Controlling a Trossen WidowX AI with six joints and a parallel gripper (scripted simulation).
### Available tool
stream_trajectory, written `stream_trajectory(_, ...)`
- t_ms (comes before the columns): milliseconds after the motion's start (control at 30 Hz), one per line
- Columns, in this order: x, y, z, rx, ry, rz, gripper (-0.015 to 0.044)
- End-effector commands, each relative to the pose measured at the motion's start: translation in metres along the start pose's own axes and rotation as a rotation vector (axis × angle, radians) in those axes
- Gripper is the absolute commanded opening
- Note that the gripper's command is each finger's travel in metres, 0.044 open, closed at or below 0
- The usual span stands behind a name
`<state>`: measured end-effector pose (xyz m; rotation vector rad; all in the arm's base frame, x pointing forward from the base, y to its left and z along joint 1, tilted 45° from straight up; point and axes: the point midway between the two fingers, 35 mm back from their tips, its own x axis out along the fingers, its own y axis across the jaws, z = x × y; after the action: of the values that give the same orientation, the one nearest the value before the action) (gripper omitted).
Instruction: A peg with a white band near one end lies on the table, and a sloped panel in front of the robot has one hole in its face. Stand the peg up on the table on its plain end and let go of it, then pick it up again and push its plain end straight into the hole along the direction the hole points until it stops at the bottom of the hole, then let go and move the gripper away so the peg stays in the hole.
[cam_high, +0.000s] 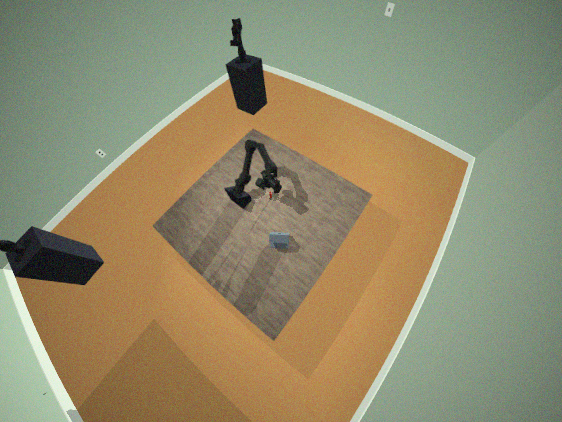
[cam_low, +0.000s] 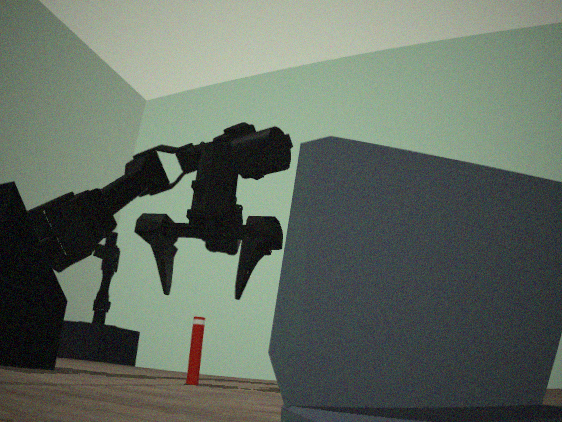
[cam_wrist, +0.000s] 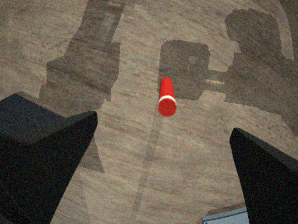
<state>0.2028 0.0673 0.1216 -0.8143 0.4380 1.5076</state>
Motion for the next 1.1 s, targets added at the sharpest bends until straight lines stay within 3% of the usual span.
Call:
stream_trajectory(0, 0.0007, -0.0005, 0.0010, -0.109, -0.005, -0.005, 0.0440)
stream_trajectory(800, 0.0044, -0.0004, 0.0013, -0.723, -0.005, -0.007, 0.0440)
stream_trajectory(1067, 0.0053, -0.0005, 0.0012, -0.740, -0.004, -0.007, 0.0440)
